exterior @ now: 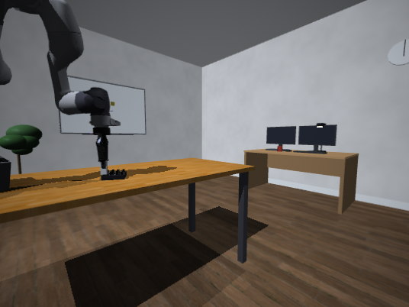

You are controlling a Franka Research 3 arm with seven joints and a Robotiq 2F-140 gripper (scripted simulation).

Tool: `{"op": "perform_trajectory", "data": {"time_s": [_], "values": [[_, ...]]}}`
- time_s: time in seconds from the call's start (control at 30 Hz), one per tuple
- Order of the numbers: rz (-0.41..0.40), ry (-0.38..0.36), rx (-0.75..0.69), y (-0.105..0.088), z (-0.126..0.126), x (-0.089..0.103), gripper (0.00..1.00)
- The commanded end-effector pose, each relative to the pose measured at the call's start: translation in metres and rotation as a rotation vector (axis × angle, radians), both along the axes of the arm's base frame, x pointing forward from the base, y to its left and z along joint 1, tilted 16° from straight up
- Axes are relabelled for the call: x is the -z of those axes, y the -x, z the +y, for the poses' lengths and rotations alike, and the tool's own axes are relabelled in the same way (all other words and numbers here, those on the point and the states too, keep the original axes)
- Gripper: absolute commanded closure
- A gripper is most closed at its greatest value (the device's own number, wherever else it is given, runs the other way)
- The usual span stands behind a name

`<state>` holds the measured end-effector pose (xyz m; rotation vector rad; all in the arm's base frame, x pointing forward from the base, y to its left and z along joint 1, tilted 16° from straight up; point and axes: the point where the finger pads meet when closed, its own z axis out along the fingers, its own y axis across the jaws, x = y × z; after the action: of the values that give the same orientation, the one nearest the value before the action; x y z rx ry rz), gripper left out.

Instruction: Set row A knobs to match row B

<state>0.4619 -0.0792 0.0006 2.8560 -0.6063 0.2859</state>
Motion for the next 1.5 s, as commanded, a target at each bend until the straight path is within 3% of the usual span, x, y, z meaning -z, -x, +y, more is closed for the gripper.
{"op": "perform_trajectory", "data": {"time_s": [0.0,0.8,0.83,1.47], "values": [[0.029,0.001,-0.081,-0.0016,0.0007,0.0,0.95],[0.031,0.003,-0.091,-0.0016,0.0007,0.0,0.95],[0.031,0.003,-0.091,-0.0016,0.0007,0.0,0.88],[0.031,0.003,-0.091,-0.0016,0.0007,0.0,0.88]]}}
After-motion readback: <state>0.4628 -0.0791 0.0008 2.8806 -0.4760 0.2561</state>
